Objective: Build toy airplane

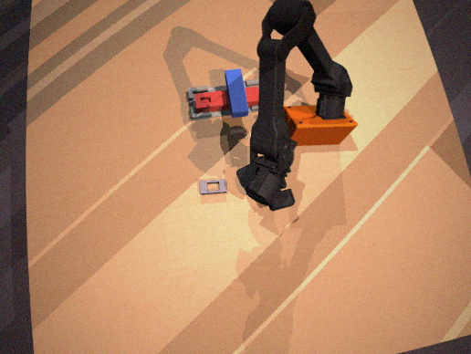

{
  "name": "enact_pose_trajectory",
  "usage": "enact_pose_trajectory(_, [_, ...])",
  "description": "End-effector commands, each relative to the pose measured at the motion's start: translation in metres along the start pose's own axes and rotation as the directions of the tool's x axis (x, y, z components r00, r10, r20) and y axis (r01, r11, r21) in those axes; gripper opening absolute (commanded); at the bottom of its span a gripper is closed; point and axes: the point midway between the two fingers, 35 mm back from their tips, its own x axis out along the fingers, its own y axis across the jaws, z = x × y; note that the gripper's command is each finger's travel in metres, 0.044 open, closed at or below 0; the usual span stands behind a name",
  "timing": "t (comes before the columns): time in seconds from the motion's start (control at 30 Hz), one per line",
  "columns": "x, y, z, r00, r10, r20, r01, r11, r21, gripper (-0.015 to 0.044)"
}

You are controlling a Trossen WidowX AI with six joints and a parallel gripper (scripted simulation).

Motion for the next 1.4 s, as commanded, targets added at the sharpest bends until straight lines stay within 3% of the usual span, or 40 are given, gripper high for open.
enact_pose_trajectory(0.0, [-0.01, 0.004, 0.009, 0.999, 0.027, 0.036, -0.028, 0.999, 0.021, 0.0])
enact_pose_trajectory(1.37, [-0.127, 0.002, -0.001, 1.0, -0.009, -0.017, 0.008, 1.0, -0.012, 0.0])
